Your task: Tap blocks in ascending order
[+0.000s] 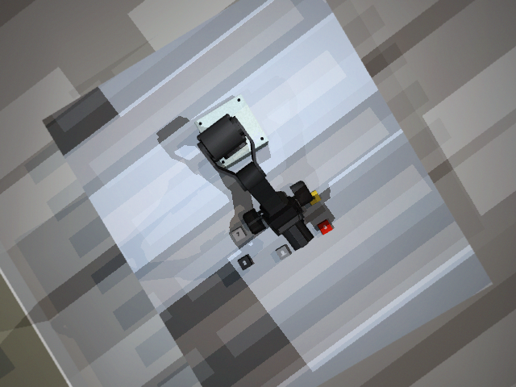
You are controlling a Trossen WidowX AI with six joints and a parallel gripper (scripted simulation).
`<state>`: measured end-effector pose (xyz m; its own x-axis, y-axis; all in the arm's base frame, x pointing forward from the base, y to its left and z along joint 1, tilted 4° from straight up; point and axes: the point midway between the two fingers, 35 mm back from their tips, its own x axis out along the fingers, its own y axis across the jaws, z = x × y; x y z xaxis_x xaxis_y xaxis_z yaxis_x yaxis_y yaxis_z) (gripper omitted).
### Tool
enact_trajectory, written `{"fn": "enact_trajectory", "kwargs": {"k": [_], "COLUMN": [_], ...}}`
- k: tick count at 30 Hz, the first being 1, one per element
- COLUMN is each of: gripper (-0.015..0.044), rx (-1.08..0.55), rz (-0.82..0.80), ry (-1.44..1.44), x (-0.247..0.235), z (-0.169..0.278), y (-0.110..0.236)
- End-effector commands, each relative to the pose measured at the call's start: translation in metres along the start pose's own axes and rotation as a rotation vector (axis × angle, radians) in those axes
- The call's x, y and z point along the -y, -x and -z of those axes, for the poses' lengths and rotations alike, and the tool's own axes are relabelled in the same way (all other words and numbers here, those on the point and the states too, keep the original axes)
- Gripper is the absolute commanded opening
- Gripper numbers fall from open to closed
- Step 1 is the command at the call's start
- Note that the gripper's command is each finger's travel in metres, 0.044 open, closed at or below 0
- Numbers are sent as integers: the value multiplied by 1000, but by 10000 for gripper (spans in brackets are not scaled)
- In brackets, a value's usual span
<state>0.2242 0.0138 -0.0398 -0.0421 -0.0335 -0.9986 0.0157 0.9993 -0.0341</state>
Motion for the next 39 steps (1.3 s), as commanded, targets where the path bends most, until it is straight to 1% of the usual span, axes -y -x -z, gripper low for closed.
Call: {"fn": "enact_trajectory", "kwargs": {"k": [1, 10, 15, 19, 23, 24, 27, 28, 33, 35, 39], "gripper": [20, 20, 20, 20, 20, 20, 20, 20, 20, 20, 20], "rx": [-5, -5, -5, -5, -5, -5, -5, -5, -4, -3, 1], "rz": [-1, -1, -1, -1, -1, -1, -1, -1, -1, -1, -1], "ry": [1, 1, 1, 1, 1, 1, 1, 1, 1, -1, -4], "x": [0, 0, 0, 0, 0, 0, 0, 0, 1, 13, 56], "z": [2, 3, 3, 2, 2, 0, -1, 1, 0, -15, -57], "y": [-6, -20, -21, 7, 12, 22, 76, 87, 91, 94, 100]}}
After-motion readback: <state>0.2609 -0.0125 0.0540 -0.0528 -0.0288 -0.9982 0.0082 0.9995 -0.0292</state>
